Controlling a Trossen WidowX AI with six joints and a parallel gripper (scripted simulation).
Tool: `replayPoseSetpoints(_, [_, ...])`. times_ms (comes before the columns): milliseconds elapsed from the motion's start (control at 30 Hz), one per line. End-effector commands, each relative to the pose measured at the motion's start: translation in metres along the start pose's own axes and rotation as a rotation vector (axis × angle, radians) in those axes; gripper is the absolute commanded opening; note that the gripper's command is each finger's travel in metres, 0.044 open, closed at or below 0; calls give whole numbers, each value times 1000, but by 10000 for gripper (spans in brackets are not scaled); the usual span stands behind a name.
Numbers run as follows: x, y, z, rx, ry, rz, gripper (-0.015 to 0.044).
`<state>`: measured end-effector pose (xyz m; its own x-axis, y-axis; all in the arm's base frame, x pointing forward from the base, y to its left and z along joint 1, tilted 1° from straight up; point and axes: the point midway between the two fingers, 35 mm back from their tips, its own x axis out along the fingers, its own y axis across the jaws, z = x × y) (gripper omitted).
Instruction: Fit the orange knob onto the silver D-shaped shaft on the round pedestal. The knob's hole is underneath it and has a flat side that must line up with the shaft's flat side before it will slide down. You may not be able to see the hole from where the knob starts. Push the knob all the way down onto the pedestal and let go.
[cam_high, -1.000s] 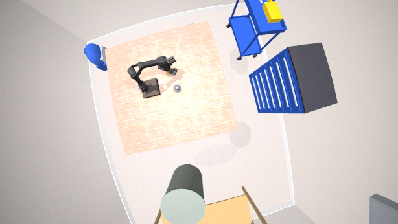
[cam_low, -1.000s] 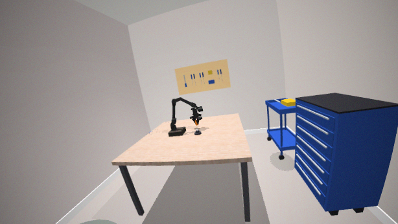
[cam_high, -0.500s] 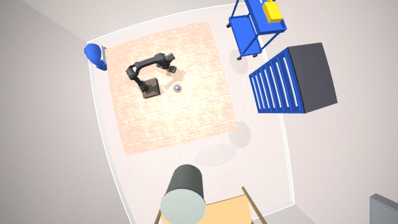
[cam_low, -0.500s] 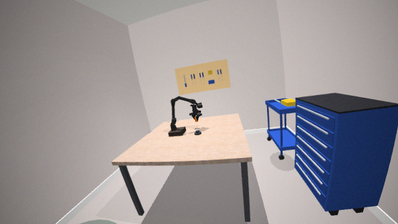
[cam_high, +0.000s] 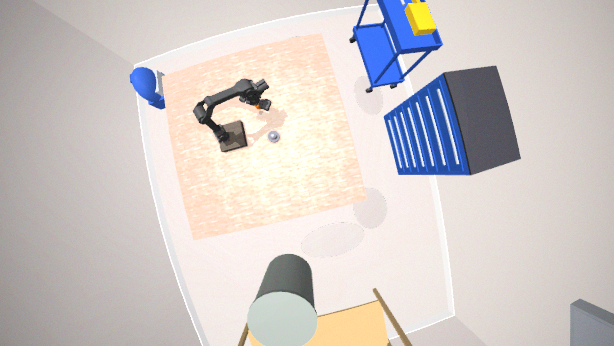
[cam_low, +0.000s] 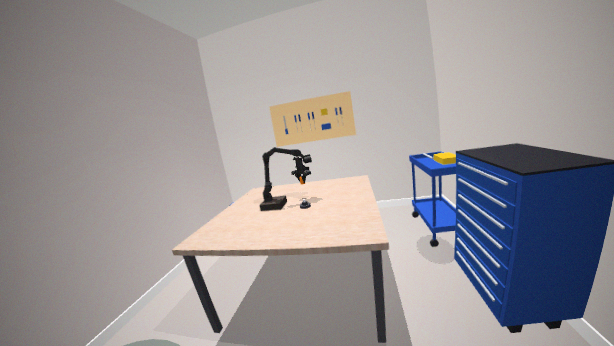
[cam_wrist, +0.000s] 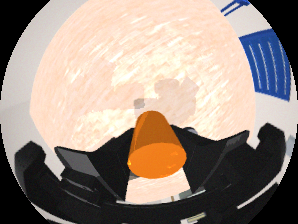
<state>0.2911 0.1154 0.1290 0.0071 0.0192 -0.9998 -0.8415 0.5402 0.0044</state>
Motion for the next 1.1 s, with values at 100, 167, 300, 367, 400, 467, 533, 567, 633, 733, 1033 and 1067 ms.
replayPoseSetpoints(100, [3, -18, -10, -1, 3, -5, 0])
replayPoseSetpoints(167, [5, -23, -13, -1, 3, -5, 0])
replayPoseSetpoints(300, [9, -33, -20, -1, 4, -7, 0])
replayPoseSetpoints(367, [10, -38, -24, -1, 4, -7, 0])
replayPoseSetpoints(400, [11, -40, -25, -1, 5, -7, 0])
replayPoseSetpoints(467, [13, -45, -29, -1, 5, -8, 0])
replayPoseSetpoints(533, [15, -50, -33, -1, 5, -8, 0])
replayPoseSetpoints(567, [15, -53, -35, -1, 5, -8, 0])
replayPoseSetpoints(633, [17, -57, -39, -1, 6, -9, 0])
replayPoseSetpoints(733, [20, -64, -45, -1, 6, -10, 0])
replayPoseSetpoints(1033, [27, -83, -66, 27, 9, -11, 0])
replayPoseSetpoints(1067, [27, -85, -68, 28, 10, -11, 0])
